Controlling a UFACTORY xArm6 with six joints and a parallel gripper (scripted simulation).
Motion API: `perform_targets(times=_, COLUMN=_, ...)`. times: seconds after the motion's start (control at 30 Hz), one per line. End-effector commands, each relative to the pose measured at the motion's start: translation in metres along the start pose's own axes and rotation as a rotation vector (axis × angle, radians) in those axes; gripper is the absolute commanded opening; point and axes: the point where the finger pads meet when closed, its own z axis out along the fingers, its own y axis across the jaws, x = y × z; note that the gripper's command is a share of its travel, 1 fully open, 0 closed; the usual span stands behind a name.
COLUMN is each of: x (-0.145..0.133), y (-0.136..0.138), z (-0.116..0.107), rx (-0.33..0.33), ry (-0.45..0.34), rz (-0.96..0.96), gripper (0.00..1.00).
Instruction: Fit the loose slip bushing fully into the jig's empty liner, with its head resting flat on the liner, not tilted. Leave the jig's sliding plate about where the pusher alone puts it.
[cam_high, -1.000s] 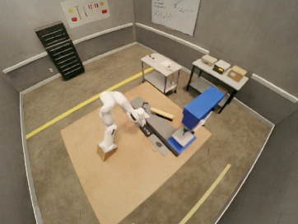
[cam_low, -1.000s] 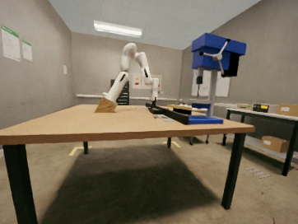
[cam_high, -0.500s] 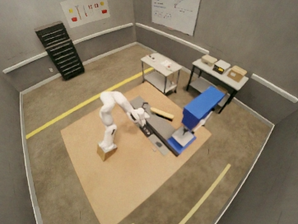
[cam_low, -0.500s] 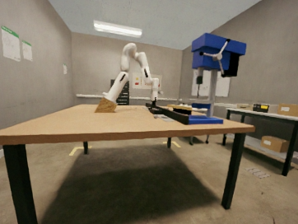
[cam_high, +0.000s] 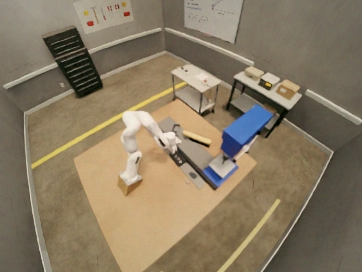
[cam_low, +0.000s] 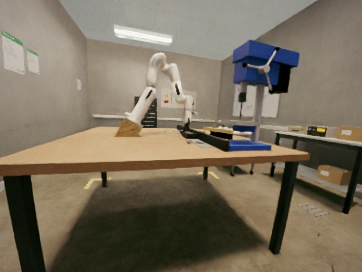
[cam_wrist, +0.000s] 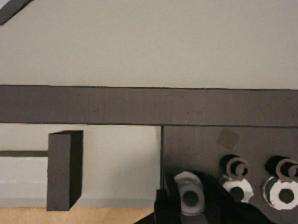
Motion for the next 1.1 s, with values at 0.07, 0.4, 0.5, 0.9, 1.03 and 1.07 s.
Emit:
perform_targets(times=0.07, x=0.0014, y=0.0001, z=-0.0004, rx=0.000, ry=0.004, rz=0.000, gripper=0.26)
perform_targets(times=0.4, x=0.0014, y=0.0001, z=0.0003, rx=0.000, ry=0.004, rz=0.000, gripper=0.26)
perform_targets(times=0.5, x=0.0014, y=0.0001, z=0.0016, rx=0.000, ry=0.003, rz=0.000, gripper=0.26)
perform_targets(times=0.9, x=0.0014, y=0.0001, z=0.0046, rx=0.000, ry=0.003, rz=0.000, gripper=0.26)
perform_targets(times=1.03, x=0.0014, y=0.0001, z=0.0046, rx=0.000, ry=0.003, rz=0.000, gripper=0.26)
perform_targets(times=1.07, x=0.0014, y=0.0001, z=0.0046, rx=0.000, ry=0.003, rz=0.000, gripper=0.26)
